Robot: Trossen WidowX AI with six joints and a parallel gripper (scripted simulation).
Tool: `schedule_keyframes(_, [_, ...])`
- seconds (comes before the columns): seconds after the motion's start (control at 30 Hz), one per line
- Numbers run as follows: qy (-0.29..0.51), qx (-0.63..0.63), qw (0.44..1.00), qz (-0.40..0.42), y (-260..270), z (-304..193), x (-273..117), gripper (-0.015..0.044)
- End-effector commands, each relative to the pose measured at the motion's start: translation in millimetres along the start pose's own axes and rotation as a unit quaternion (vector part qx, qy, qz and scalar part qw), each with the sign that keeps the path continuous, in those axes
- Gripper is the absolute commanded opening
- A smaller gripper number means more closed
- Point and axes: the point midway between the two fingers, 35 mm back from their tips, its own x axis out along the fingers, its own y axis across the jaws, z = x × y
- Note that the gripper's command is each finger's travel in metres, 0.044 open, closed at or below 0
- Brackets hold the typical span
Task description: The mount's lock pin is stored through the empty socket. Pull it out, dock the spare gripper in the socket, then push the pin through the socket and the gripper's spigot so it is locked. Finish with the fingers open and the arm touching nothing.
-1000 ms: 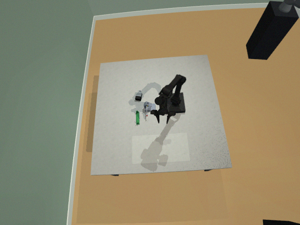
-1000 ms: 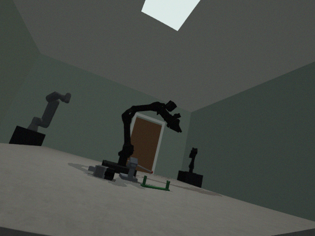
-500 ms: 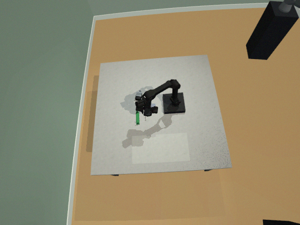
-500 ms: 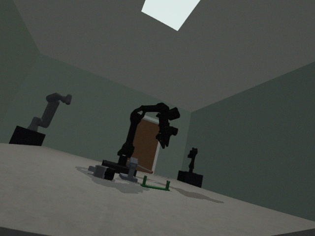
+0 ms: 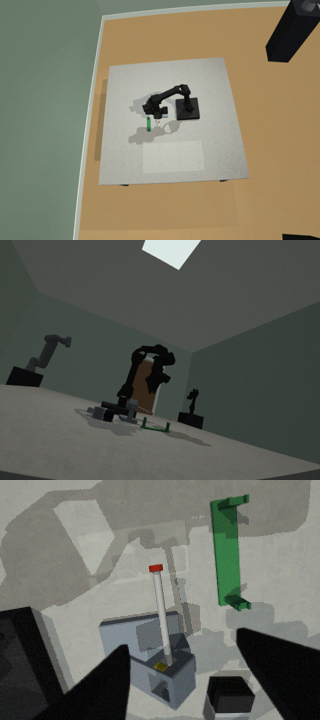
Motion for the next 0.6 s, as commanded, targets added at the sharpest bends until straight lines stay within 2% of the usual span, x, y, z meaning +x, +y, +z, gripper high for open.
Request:
schedule_keyframes(0.0, [0.005,-0.002,1.000,0.007,2.4,3.3,29.2,0.0300])
schedule_keyframes(0.1, [0.005,-0.003,1.000,0.007,6.6,7.8,59.0,0.0300])
schedule_keyframes(0.57, [0.005,-0.003,1.000,0.007,4.8,8.4,76.8,0.0300])
